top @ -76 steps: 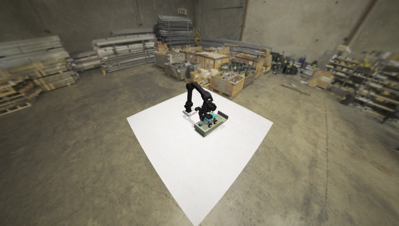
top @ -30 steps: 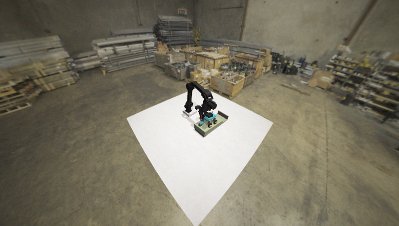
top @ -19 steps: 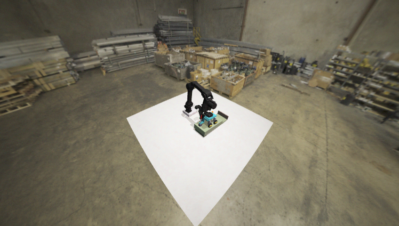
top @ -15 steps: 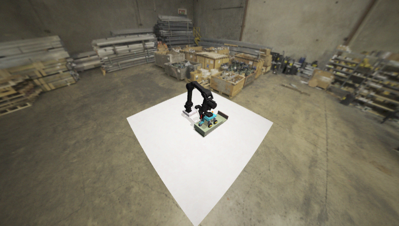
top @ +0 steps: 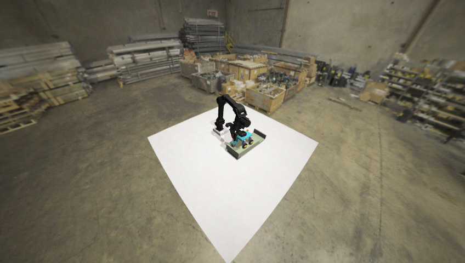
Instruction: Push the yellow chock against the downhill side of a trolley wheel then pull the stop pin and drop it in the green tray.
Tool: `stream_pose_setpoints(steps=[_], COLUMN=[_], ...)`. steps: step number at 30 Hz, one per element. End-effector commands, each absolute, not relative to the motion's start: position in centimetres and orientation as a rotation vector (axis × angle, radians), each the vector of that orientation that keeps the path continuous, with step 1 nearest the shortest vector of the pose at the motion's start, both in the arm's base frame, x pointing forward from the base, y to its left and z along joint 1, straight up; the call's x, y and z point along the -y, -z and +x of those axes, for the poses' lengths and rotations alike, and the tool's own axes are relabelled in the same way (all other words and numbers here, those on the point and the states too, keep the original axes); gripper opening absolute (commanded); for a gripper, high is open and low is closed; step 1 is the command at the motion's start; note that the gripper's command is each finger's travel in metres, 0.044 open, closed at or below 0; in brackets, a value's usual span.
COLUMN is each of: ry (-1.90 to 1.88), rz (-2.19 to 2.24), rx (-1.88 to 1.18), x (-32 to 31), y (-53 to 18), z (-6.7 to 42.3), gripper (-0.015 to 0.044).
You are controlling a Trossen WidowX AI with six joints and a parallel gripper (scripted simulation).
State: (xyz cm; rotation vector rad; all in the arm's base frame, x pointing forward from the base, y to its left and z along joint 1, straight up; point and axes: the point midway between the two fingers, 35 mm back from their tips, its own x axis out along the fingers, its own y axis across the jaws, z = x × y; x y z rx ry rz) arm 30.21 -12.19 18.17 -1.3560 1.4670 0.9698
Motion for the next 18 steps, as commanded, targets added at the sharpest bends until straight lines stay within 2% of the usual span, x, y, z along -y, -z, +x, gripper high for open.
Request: stream_pose_setpoints(steps=[1,8,18], ry=[-0.964,-0.964,-0.966], rz=[-1.365,-1.366,-1.365], rx=[-1.462,-1.463,-1.465], x=[12.9,13.5,13.3], y=[-18.5,-18.7,-18.2], z=[30.4,30.2,27.1], gripper=[0.0000,0.0000,0.0000])
